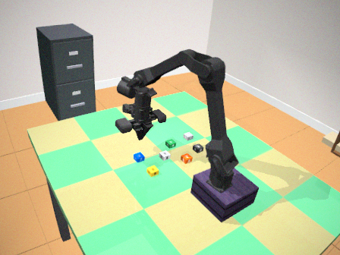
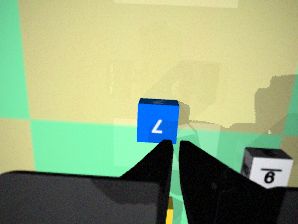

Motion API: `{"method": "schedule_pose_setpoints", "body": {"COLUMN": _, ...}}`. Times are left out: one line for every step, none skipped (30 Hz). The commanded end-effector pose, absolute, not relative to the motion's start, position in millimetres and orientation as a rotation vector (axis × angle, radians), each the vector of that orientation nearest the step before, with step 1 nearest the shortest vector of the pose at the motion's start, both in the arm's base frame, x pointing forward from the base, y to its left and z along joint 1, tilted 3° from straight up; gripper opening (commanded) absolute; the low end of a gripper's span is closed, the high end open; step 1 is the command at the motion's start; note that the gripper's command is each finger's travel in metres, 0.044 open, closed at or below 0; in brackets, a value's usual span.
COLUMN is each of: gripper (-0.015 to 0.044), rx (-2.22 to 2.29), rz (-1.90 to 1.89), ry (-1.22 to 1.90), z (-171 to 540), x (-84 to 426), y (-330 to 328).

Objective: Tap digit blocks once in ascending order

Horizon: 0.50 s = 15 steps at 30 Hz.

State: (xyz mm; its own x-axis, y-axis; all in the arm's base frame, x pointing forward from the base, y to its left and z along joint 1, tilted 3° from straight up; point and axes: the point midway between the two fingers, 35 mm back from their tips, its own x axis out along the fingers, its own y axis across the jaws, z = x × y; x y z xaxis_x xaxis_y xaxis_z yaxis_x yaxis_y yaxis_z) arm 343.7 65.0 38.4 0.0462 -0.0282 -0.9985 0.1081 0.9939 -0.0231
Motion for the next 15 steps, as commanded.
{"method": "schedule_pose_setpoints", "body": {"gripper": 0.0020, "rx": 0.060, "rz": -0.114, "ry": 1.554, "z": 0.6, "x": 335.3, "y": 63.5}}
{"method": "schedule_pose_setpoints", "body": {"gripper": 0.0020, "rx": 0.060, "rz": -0.114, "ry": 1.554, "z": 0.6, "x": 335.3, "y": 63.5}}
{"method": "schedule_pose_setpoints", "body": {"gripper": 0.0020, "rx": 0.060, "rz": -0.114, "ry": 1.554, "z": 0.6, "x": 335.3, "y": 63.5}}
{"method": "schedule_pose_setpoints", "body": {"gripper": 0.0020, "rx": 0.060, "rz": -0.114, "ry": 1.554, "z": 0.6, "x": 335.3, "y": 63.5}}
{"method": "schedule_pose_setpoints", "body": {"gripper": 0.0020, "rx": 0.060, "rz": -0.114, "ry": 1.554, "z": 0.6, "x": 335.3, "y": 63.5}}
{"method": "schedule_pose_setpoints", "body": {"gripper": 0.0020, "rx": 0.060, "rz": -0.114, "ry": 1.554, "z": 0.6, "x": 335.3, "y": 63.5}}
{"method": "schedule_pose_setpoints", "body": {"gripper": 0.0020, "rx": 0.060, "rz": -0.114, "ry": 1.554, "z": 0.3, "x": 335.3, "y": 63.5}}
{"method": "schedule_pose_setpoints", "body": {"gripper": 0.0020, "rx": 0.060, "rz": -0.114, "ry": 1.554, "z": -0.5, "x": 335.4, "y": 63.4}}
{"method": "schedule_pose_setpoints", "body": {"gripper": 0.0020, "rx": 0.060, "rz": -0.114, "ry": 1.554, "z": -1.7, "x": 335.4, "y": 63.4}}
{"method": "schedule_pose_setpoints", "body": {"gripper": 0.0020, "rx": 0.060, "rz": -0.114, "ry": 1.554, "z": -3.4, "x": 335.5, "y": 63.4}}
{"method": "schedule_pose_setpoints", "body": {"gripper": 0.0020, "rx": 0.060, "rz": -0.114, "ry": 1.554, "z": -5.0, "x": 335.6, "y": 63.3}}
{"method": "schedule_pose_setpoints", "body": {"gripper": 0.0020, "rx": 0.060, "rz": -0.114, "ry": 1.554, "z": -6.6, "x": 335.6, "y": 63.3}}
{"method": "schedule_pose_setpoints", "body": {"gripper": 0.0020, "rx": 0.060, "rz": -0.114, "ry": 1.554, "z": -8.2, "x": 335.7, "y": 63.2}}
{"method": "schedule_pose_setpoints", "body": {"gripper": 0.0020, "rx": 0.060, "rz": -0.114, "ry": 1.554, "z": -9.8, "x": 335.7, "y": 63.1}}
{"method": "schedule_pose_setpoints", "body": {"gripper": 0.0020, "rx": 0.060, "rz": -0.114, "ry": 1.554, "z": -11.4, "x": 335.7, "y": 63.1}}
